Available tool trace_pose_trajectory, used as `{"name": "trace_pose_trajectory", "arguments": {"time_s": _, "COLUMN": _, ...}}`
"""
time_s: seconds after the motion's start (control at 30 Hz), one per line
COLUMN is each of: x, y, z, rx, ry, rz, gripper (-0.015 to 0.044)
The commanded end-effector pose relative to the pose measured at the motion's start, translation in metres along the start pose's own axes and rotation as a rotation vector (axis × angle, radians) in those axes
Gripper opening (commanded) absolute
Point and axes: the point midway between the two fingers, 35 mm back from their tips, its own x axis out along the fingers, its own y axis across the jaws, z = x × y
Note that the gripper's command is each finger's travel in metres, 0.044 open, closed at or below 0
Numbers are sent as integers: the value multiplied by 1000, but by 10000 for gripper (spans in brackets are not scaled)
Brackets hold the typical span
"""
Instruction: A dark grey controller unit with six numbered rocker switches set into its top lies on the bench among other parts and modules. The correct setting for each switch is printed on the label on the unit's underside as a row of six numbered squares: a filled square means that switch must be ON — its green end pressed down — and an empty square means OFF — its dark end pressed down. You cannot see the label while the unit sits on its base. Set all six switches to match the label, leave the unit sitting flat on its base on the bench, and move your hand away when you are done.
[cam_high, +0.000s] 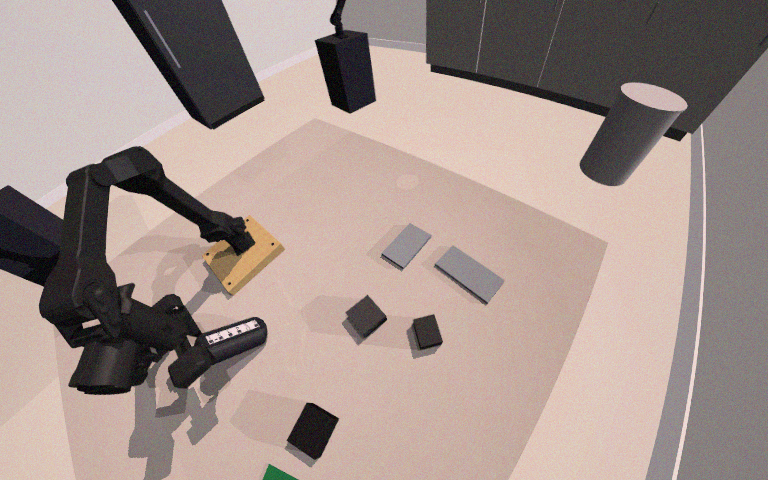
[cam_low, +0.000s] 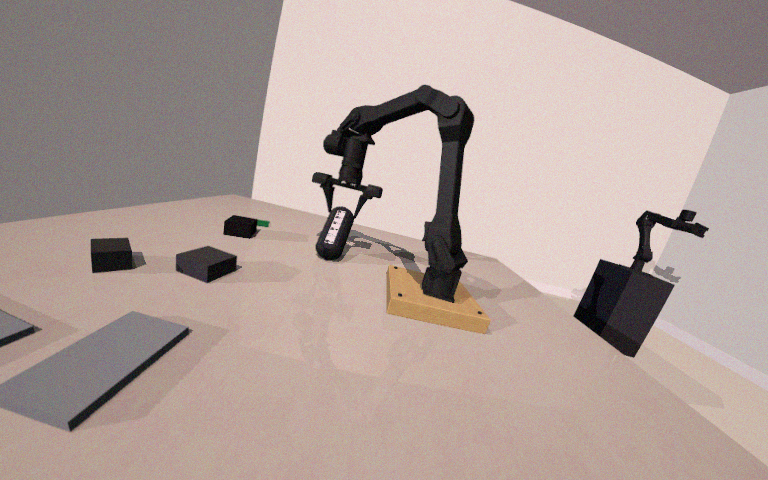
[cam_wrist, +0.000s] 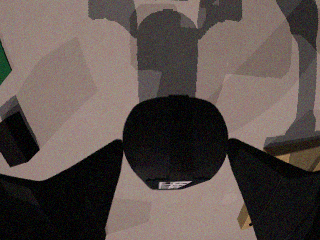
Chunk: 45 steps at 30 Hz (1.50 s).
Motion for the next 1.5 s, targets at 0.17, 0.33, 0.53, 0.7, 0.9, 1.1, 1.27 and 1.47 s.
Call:
{"name": "trace_pose_trajectory", "arguments": {"time_s": 0.17, "x": -6, "y": 1, "z": -9, "rx": 0, "ry": 6, "rz": 5, "gripper": 335}}
{"name": "trace_pose_trajectory", "arguments": {"time_s": 0.33, "x": -8, "y": 1, "z": -12, "rx": 0, "ry": 6, "rz": 5, "gripper": 335}}
{"name": "trace_pose_trajectory", "arguments": {"time_s": 0.53, "x": -10, "y": 1, "z": -17, "rx": 0, "ry": 7, "rz": 5, "gripper": 335}}
{"name": "trace_pose_trajectory", "arguments": {"time_s": 0.7, "x": -12, "y": 1, "z": -20, "rx": 0, "ry": 7, "rz": 5, "gripper": 335}}
{"name": "trace_pose_trajectory", "arguments": {"time_s": 0.9, "x": -14, "y": 1, "z": -25, "rx": 0, "ry": 8, "rz": 5, "gripper": 335}}
{"name": "trace_pose_trajectory", "arguments": {"time_s": 1.1, "x": -16, "y": 1, "z": -29, "rx": 0, "ry": 8, "rz": 5, "gripper": 335}}
{"name": "trace_pose_trajectory", "arguments": {"time_s": 1.27, "x": -17, "y": 1, "z": -33, "rx": 0, "ry": 8, "rz": 5, "gripper": 335}}
{"name": "trace_pose_trajectory", "arguments": {"time_s": 1.47, "x": -19, "y": 1, "z": -38, "rx": 0, "ry": 9, "rz": 5, "gripper": 335}}
